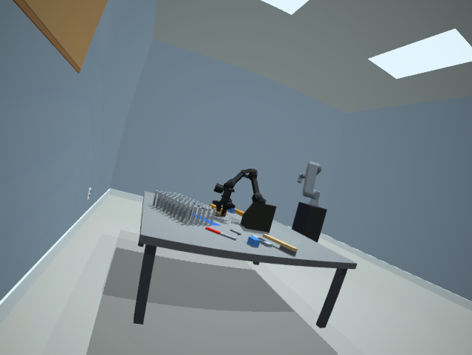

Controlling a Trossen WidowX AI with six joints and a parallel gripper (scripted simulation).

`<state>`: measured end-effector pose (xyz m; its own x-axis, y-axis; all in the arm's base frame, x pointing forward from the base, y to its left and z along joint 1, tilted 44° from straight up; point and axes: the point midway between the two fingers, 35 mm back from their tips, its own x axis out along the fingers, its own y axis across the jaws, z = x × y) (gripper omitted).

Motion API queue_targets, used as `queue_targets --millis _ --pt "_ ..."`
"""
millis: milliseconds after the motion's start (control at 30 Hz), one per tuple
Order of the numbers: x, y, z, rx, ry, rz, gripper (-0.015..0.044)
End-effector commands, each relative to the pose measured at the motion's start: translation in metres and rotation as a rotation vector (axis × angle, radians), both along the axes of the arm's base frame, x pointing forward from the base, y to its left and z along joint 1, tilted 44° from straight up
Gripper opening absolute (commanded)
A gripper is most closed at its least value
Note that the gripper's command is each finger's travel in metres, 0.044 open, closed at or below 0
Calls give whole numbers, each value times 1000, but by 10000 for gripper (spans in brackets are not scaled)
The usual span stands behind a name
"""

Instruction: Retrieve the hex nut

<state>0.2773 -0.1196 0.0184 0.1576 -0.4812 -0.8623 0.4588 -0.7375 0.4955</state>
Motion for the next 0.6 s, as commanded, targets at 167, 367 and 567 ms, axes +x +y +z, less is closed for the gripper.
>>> queue_targets --millis 167,367,567 --pt "8 2 -1 1 -9 -1 0" --pt "11 3 -2 1 -9 -1 0" --pt "15 4 -3 1 -10 -1 0"
